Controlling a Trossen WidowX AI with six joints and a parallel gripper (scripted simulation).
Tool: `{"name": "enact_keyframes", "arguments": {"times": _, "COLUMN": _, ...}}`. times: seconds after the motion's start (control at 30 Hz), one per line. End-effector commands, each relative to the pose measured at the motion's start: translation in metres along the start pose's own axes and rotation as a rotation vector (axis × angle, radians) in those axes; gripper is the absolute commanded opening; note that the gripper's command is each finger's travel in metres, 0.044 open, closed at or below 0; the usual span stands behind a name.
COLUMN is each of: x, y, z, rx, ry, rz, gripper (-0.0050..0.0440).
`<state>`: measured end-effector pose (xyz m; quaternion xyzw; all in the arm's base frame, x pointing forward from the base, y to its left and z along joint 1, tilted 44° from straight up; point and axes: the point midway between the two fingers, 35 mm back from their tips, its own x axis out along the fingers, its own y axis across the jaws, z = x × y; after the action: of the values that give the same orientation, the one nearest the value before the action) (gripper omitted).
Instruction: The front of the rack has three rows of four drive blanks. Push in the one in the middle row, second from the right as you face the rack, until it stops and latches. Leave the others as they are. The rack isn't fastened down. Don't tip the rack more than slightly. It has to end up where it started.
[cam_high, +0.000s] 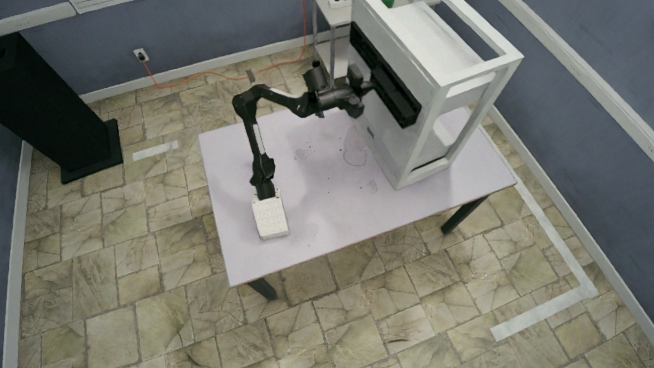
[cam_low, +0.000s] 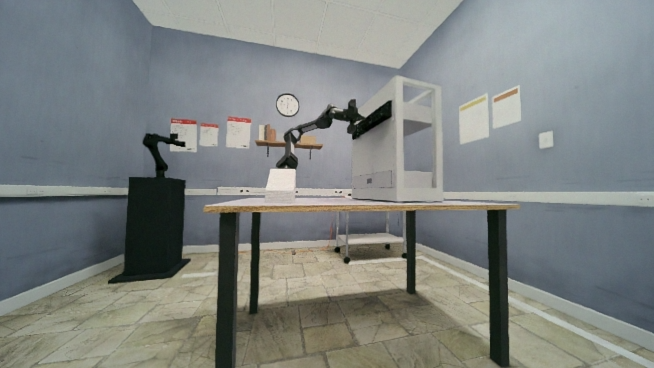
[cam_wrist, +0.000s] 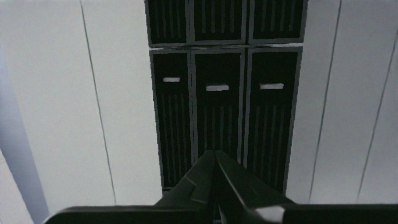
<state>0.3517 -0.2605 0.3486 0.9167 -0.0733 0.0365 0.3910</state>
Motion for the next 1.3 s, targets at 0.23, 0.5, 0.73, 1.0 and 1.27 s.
{"name": "enact_keyframes", "arguments": {"times": 0.23, "x": 0.003, "y": 0.005, "z": -0.003, "rx": -0.013, "ry": 0.007, "rz": 0.011, "gripper": -0.005}}
{"name": "enact_keyframes", "arguments": {"times": 0.5, "x": 0.003, "y": 0.004, "z": -0.003, "rx": -0.013, "ry": 0.007, "rz": 0.011, "gripper": -0.005}}
{"name": "enact_keyframes", "arguments": {"times": 0.73, "x": 0.003, "y": 0.004, "z": -0.003, "rx": -0.013, "ry": 0.007, "rz": 0.011, "gripper": -0.005}}
{"name": "enact_keyframes", "arguments": {"times": 1.0, "x": 0.007, "y": 0.004, "z": -0.003, "rx": -0.013, "ry": 0.007, "rz": 0.011, "gripper": -0.005}}
{"name": "enact_keyframes", "arguments": {"times": 1.27, "x": 0.013, "y": 0.003, "z": -0.002, "rx": -0.013, "ry": 0.007, "rz": 0.011, "gripper": -0.005}}
